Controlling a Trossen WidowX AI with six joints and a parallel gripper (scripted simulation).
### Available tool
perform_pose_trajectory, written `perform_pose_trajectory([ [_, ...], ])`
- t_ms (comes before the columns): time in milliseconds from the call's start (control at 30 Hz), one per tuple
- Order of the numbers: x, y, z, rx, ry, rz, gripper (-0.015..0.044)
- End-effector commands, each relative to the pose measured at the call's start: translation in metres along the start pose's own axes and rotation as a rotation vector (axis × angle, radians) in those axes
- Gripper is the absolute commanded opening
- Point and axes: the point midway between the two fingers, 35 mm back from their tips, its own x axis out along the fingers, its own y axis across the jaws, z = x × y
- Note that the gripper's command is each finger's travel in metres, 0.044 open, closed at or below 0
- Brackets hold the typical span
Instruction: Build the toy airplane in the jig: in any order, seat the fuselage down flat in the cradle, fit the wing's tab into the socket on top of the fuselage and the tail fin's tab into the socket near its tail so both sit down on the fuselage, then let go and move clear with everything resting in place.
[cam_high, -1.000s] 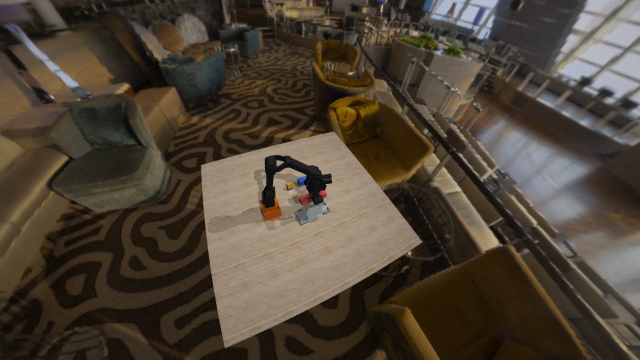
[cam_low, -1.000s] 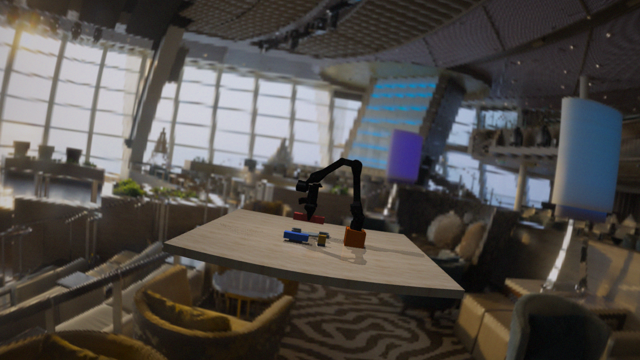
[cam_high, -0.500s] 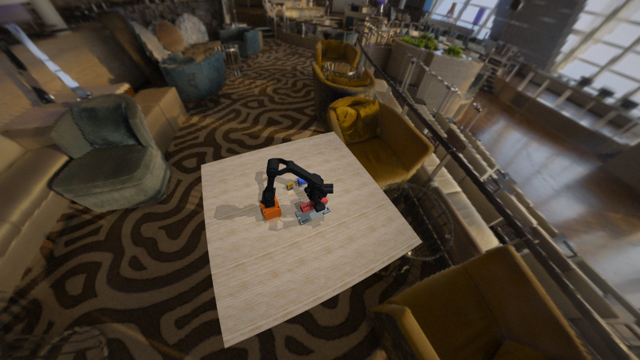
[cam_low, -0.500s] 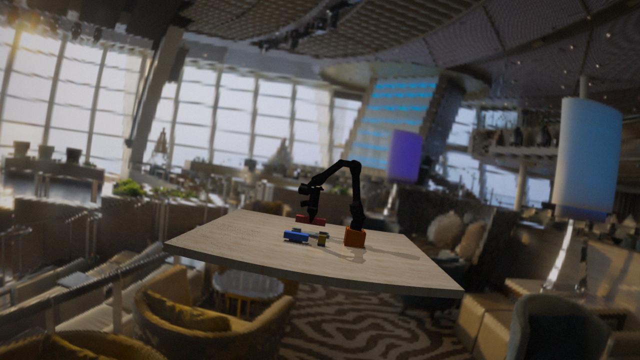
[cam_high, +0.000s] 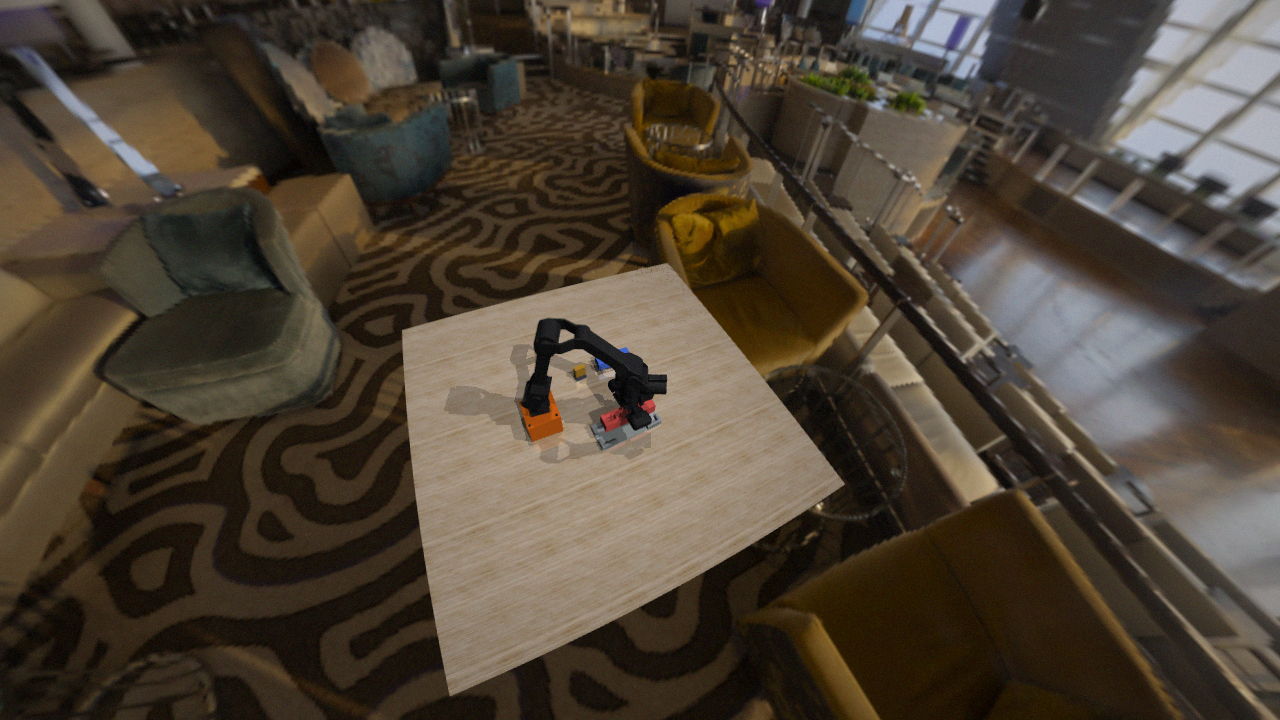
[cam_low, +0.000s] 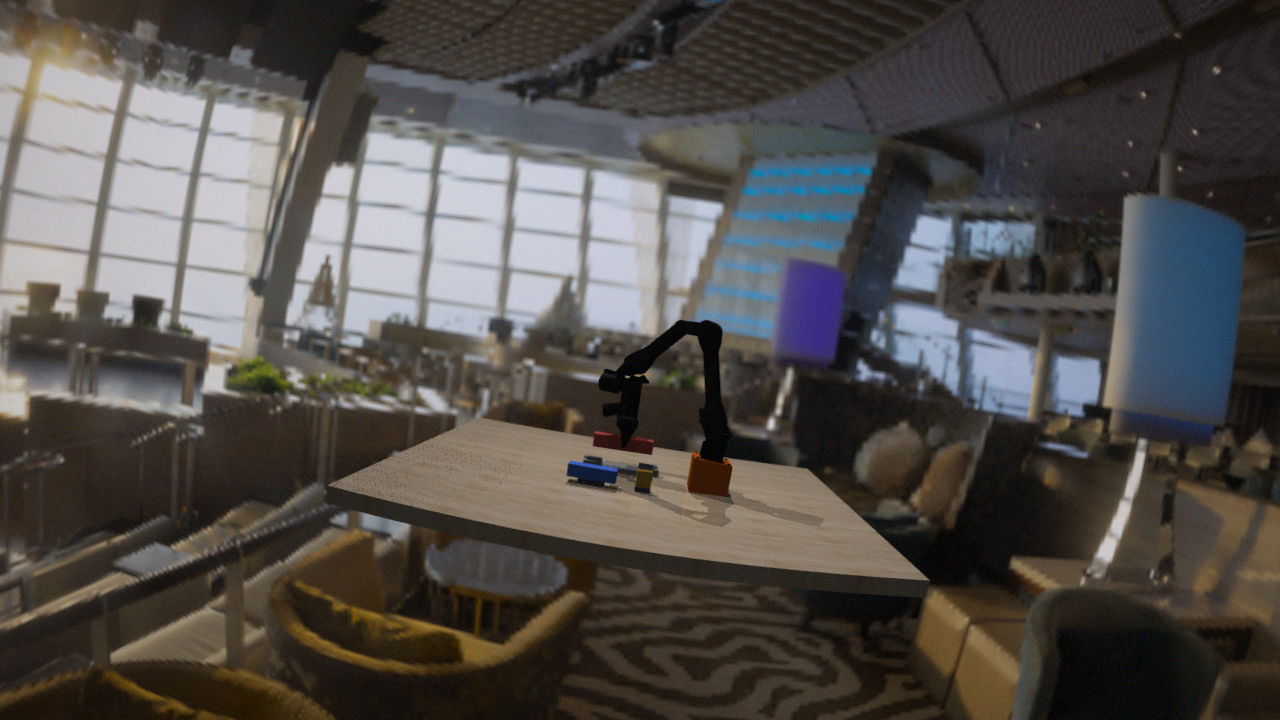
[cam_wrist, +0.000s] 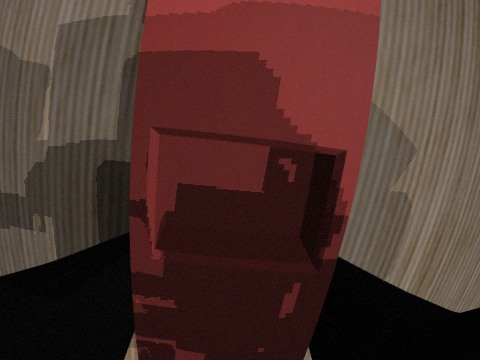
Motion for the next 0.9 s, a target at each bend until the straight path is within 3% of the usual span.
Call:
perform_pose_trajectory([
  [0,0.000,-0.001,0.000,-0.005,0.000,-0.003,0.0195],
  [867,0.031,-0.001,0.000,-0.005,0.001,-0.003,0.0195],
])
